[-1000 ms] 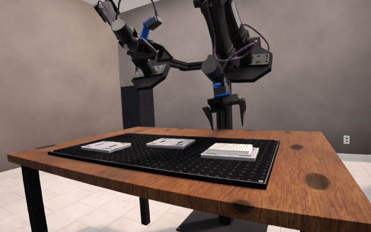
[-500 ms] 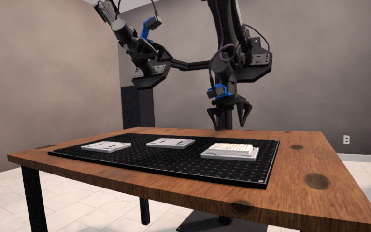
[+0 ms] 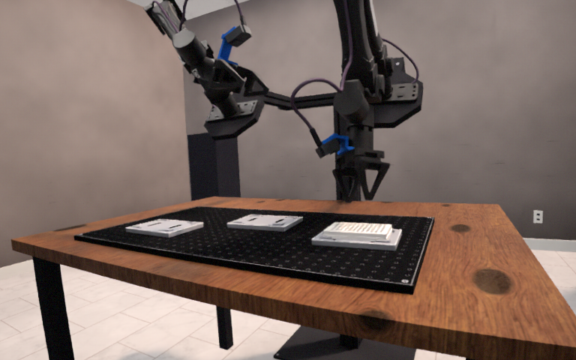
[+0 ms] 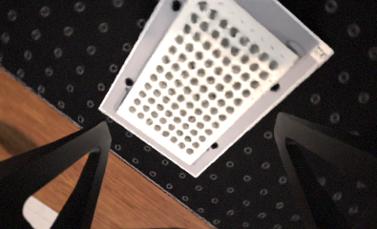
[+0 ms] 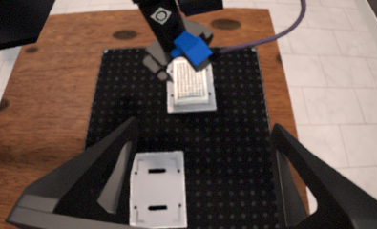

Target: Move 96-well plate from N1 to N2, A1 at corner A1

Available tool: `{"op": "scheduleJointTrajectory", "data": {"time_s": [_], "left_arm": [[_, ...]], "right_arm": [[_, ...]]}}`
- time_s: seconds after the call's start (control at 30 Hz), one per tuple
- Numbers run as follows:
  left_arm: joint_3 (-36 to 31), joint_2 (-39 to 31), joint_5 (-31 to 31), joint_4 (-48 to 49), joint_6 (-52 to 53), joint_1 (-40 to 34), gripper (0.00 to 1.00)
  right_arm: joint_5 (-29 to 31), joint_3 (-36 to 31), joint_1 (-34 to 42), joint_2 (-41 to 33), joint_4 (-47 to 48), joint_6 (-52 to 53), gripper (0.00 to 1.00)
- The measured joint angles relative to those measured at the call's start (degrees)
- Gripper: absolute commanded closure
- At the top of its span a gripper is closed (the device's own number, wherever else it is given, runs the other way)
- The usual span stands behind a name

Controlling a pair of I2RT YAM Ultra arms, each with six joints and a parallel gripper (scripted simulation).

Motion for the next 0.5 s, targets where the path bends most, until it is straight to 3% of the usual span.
{"op": "scheduleJointTrajectory", "data": {"time_s": [0.5], "left_arm": [[10.5, -2.1, 0.8, -22.1, 29.9, 0.9, 0.0]], "right_arm": [[0.0, 0.0, 0.0, 0.0, 0.0, 0.0, 0.0]]}}
